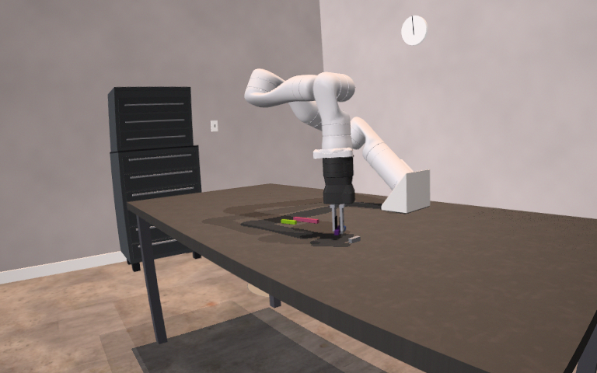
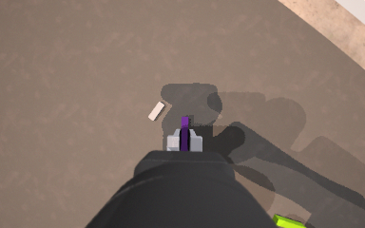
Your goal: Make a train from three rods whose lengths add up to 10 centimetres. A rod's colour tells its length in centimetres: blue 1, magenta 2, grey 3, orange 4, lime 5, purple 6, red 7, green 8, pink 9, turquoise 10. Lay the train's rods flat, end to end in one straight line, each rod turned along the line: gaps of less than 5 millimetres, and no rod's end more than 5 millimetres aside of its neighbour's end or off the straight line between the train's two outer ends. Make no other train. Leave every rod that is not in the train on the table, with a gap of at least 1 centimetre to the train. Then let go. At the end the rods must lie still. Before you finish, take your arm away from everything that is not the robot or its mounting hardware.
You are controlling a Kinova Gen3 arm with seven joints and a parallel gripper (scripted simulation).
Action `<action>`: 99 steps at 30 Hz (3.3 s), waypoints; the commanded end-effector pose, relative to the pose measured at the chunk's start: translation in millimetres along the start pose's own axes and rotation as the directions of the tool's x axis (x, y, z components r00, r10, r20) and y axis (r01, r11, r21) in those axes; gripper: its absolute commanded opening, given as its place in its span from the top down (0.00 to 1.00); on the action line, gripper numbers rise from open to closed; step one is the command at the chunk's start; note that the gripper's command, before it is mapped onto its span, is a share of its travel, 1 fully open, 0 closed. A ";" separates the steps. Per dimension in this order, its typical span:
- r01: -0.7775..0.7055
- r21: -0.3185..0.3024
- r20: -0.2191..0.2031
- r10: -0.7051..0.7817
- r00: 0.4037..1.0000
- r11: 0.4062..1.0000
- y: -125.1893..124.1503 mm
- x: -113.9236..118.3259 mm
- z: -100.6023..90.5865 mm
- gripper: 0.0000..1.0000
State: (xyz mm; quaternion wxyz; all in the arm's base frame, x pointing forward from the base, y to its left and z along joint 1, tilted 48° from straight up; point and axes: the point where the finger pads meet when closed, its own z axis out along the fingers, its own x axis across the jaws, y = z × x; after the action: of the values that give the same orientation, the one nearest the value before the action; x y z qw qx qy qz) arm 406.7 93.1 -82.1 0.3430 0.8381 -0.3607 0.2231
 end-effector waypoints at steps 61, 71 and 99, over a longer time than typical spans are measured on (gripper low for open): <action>-0.003 0.002 0.003 0.003 1.000 1.000 -0.7 -0.8 15.1 0.76; -0.003 0.002 0.003 0.003 1.000 1.000 -0.7 -0.8 15.1 0.76; -0.003 0.002 0.003 0.003 1.000 1.000 -0.7 -0.8 15.1 0.46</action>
State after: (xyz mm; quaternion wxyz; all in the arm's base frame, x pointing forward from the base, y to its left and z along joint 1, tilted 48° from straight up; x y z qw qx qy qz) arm 408.6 83.9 -90.3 0.3430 0.8381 -0.3608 0.2232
